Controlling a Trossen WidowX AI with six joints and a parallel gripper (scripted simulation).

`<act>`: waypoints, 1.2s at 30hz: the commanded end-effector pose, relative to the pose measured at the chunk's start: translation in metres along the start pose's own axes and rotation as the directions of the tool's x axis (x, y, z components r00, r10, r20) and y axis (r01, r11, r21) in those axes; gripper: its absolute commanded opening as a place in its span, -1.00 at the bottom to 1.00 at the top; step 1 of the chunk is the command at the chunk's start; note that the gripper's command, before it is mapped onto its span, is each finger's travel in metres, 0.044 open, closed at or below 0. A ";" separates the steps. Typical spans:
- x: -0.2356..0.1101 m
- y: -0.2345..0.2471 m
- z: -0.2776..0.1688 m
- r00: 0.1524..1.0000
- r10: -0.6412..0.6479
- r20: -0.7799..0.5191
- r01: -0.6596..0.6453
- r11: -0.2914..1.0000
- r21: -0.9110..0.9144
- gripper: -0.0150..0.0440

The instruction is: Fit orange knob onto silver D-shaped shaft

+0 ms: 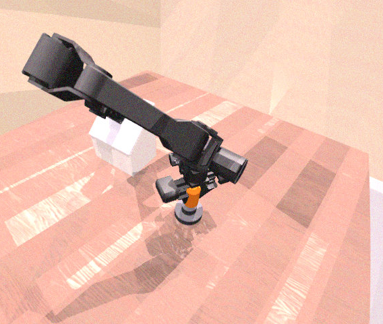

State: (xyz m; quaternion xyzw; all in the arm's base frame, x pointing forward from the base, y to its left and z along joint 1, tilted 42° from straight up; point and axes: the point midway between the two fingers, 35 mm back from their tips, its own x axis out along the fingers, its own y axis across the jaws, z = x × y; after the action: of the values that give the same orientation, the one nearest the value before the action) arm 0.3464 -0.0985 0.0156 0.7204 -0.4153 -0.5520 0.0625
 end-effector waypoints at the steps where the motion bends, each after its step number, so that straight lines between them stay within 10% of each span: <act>1: 0.000 0.000 0.002 1.000 -0.001 -0.002 0.001 1.000 -0.004 -0.49; 36: -0.002 0.000 0.002 1.000 -0.001 -0.002 0.001 1.000 -0.004 -0.49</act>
State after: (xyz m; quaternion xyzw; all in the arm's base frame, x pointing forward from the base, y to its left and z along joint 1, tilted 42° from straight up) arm 0.3452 -0.0997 0.0147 0.7199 -0.4140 -0.5533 0.0646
